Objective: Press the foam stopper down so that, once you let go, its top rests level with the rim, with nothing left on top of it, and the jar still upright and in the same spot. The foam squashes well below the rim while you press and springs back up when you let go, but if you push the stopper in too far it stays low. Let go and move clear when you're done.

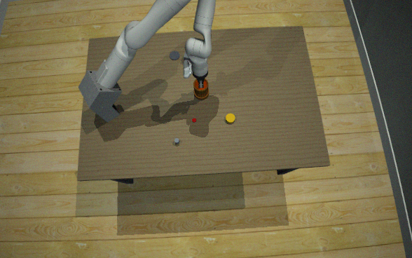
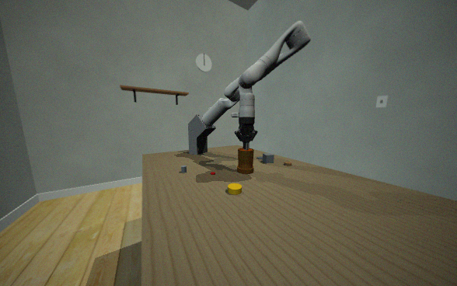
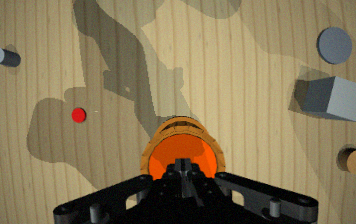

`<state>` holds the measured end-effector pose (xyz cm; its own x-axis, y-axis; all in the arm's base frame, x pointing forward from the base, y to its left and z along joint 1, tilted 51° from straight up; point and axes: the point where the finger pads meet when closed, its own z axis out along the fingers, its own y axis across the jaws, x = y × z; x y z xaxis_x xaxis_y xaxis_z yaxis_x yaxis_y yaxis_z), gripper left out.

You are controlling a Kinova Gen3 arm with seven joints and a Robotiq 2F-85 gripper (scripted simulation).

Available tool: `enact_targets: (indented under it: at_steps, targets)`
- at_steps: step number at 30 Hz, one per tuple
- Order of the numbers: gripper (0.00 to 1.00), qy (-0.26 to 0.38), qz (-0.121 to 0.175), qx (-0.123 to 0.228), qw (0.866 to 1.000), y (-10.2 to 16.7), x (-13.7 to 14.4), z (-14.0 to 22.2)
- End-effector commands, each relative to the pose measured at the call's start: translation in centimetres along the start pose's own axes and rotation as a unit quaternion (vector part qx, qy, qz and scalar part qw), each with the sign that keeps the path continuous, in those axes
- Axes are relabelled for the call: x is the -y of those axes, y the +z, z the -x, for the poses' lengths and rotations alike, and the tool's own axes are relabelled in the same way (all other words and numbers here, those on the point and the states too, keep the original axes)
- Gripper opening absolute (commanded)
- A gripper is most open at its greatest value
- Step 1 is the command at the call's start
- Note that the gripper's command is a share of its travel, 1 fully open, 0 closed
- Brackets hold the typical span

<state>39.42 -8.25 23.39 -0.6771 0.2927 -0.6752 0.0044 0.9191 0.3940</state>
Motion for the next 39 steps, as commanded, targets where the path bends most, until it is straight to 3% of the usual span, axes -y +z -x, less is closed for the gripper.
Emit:
enact_targets:
  at_steps: [1,39]
  targets:
    - [0.0,0.0,0.0,-0.001,1.0,0.2,0.0,-0.05]
    - [0.0,0.0,0.0,-0.001,1.0,0.86,0.0,-0.07]
